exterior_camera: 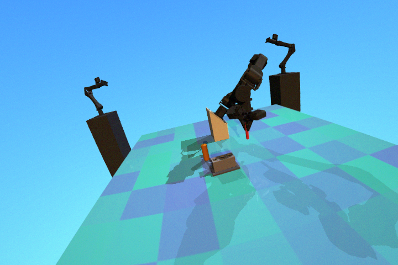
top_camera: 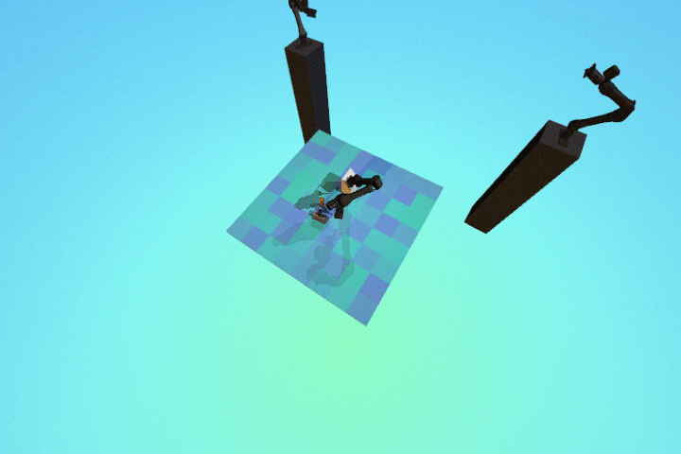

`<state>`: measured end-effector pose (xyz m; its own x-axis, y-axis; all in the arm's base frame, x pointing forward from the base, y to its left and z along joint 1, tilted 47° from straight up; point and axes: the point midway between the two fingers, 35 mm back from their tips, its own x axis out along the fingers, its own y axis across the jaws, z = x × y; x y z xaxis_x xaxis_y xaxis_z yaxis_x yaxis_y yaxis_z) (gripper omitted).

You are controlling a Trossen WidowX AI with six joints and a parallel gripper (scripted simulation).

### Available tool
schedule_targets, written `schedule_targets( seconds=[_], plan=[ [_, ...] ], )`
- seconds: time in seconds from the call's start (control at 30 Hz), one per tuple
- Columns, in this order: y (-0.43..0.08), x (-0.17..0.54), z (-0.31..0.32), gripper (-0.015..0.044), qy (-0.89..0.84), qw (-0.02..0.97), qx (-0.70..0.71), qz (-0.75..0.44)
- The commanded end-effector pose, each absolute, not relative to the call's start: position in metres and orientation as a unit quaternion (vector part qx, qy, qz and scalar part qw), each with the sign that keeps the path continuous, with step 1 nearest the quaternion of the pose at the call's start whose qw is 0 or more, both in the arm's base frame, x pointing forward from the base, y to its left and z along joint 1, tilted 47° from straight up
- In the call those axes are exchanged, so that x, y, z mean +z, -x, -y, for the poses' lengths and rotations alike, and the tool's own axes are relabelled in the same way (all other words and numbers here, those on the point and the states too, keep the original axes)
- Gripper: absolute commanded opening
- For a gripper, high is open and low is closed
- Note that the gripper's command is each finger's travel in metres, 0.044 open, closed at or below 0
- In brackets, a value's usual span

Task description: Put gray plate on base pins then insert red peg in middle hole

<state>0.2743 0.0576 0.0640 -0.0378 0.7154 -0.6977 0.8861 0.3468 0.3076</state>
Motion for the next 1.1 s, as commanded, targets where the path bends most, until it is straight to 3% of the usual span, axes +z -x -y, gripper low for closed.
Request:
schedule_targets(
  seconds=[0.0, 1.07],
  plan=[
    [-0.284, 0.058, -0.050, 0.0000, -0.560, 0.409, -0.104, -0.712],
    [-0.342, -0.001, 0.006, 0.0000, -0.560, 0.412, -0.101, -0.712]
  ],
)
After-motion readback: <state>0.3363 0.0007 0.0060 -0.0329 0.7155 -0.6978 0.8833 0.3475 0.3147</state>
